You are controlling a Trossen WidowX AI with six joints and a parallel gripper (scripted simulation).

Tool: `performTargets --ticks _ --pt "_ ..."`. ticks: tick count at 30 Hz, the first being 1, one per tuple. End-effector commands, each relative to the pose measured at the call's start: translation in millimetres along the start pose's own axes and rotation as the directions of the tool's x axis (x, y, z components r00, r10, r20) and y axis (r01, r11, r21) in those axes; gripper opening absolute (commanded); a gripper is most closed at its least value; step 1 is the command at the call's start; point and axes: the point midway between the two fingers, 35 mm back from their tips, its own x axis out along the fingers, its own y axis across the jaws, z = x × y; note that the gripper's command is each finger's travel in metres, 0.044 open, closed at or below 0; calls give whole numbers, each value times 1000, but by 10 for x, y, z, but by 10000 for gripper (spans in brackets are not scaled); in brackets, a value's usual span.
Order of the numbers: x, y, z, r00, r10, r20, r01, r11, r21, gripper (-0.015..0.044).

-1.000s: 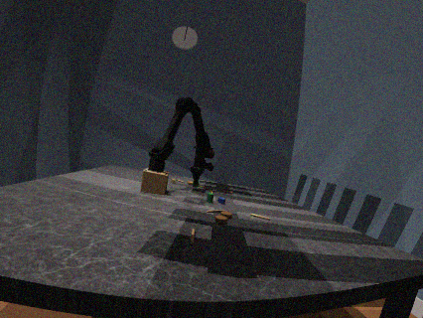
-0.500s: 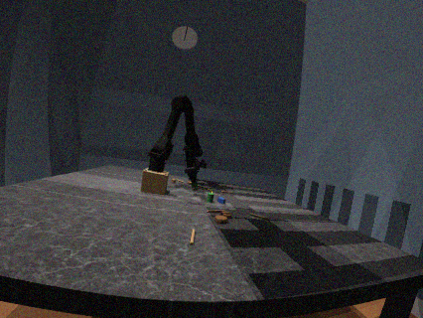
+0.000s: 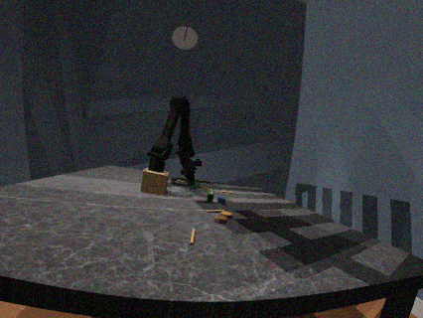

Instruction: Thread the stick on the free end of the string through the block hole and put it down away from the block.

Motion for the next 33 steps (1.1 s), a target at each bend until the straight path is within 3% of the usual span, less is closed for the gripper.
performTargets --ticks 1,29,33 --pt "8 -24 -22 1000 -6 24 6 1000 2 0" --pt "11 -38 -263 922 -16 388 15 1000 6 0" --pt "10 -47 -232 936 -21 351 20 1000 5 105"
